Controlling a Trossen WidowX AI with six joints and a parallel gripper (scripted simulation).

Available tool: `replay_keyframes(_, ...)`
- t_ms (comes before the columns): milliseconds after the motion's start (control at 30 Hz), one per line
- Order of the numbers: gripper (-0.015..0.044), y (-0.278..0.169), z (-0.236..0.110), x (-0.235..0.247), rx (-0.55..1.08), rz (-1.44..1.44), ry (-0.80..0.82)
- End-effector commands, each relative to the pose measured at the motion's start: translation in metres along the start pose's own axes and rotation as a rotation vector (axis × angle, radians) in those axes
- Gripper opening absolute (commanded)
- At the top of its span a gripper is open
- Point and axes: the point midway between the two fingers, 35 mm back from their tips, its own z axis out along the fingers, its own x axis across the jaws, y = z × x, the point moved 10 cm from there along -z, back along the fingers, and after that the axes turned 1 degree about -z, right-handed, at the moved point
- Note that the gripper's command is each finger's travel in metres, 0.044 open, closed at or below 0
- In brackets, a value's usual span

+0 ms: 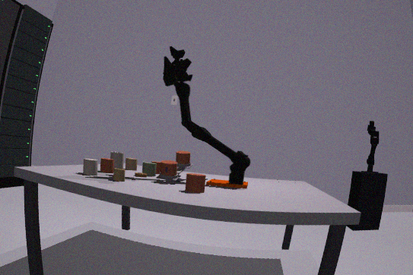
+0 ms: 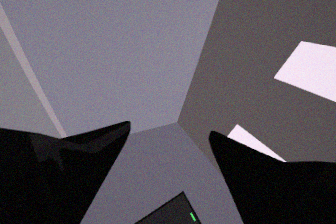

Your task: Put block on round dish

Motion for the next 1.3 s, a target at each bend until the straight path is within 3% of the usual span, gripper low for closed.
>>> replay_keyframes(0, 0.0426, 0.0, -0.001, -0.001, 0.001, -0.005, -0.001)
replay_keyframes(1267, 0.044, 0.115, -0.089, -0.077, 0.129, -1.234, -0.023)
